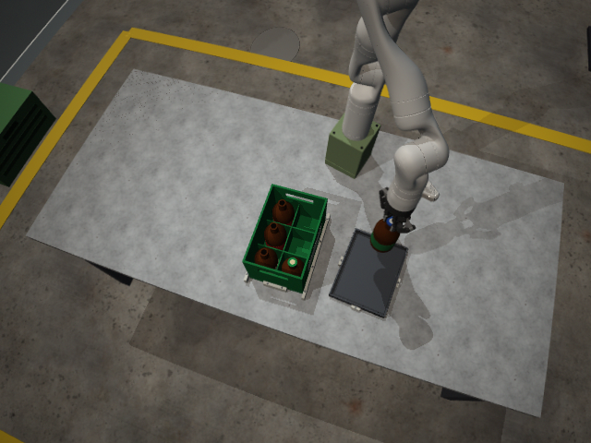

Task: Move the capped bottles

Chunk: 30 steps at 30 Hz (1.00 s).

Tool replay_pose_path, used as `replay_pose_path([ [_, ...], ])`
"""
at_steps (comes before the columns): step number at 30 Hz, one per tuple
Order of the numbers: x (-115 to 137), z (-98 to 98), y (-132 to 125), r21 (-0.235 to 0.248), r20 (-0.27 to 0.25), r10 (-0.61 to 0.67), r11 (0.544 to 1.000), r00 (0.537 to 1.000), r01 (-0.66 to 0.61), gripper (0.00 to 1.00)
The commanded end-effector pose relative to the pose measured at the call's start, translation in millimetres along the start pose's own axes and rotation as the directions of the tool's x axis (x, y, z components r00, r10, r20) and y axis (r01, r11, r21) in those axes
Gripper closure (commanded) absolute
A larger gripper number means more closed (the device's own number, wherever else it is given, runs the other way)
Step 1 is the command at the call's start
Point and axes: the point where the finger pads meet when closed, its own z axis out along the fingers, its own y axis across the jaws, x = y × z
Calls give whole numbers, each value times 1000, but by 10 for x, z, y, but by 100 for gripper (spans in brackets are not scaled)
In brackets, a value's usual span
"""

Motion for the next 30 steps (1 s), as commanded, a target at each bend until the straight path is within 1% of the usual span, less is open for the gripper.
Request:
replay_pose_path([
  [1, 28, 74, -7, 7, -6, -5, 1000, 1000, 5, 100],
  [3, 31, 114, -5, 7, -6, -5, 1000, 1000, 5, 100],
  [6, 12, 102, 4, 1, -1, -2, 1000, 1000, 2, 100],
  [20, 45, 381, -21, 7, -6, -5, 1000, 1000, 5, 100],
  [23, 25, 369, -10, 1, -2, -2, 1000, 1000, 2, 100],
  [30, 37, 509, -19, 4, -4, -4, 1000, 1000, 4, 100],
])
